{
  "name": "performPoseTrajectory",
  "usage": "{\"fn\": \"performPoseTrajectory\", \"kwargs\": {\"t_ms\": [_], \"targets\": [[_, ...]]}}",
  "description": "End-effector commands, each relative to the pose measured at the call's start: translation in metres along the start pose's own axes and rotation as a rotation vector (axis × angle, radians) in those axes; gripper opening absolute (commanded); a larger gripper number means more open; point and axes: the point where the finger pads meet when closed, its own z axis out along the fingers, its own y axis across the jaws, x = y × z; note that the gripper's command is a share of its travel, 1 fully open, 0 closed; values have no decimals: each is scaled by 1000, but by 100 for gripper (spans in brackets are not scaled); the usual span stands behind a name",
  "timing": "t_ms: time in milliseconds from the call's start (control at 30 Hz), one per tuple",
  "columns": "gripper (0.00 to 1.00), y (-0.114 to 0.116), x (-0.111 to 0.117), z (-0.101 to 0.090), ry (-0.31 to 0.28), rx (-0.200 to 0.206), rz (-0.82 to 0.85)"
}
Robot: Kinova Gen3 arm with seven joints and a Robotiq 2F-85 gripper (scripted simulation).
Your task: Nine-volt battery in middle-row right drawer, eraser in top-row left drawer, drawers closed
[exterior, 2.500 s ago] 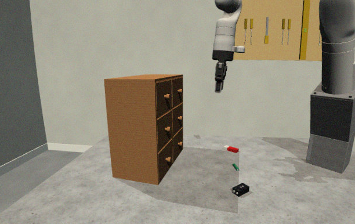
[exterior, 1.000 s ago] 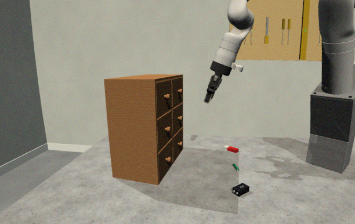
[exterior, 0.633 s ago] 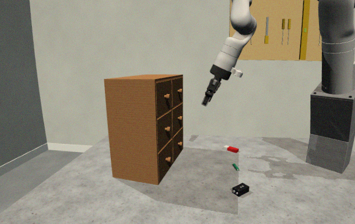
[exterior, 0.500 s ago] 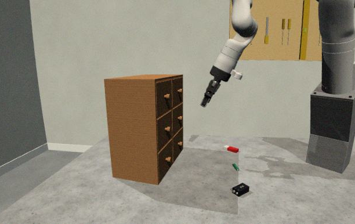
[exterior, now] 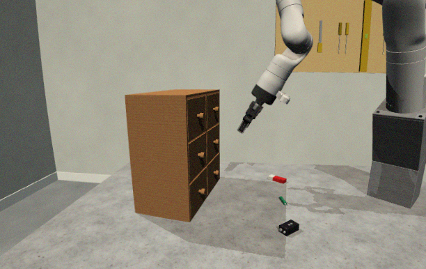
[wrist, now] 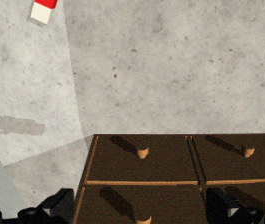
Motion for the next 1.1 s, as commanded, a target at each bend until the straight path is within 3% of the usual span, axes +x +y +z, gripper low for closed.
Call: {"fn": "performPoseTrajectory", "kwargs": {"t_ms": [0,1067], "targets": [[100,2,7,5,1,-6,6],[100,2,5,21,-76,-6,6]]}}
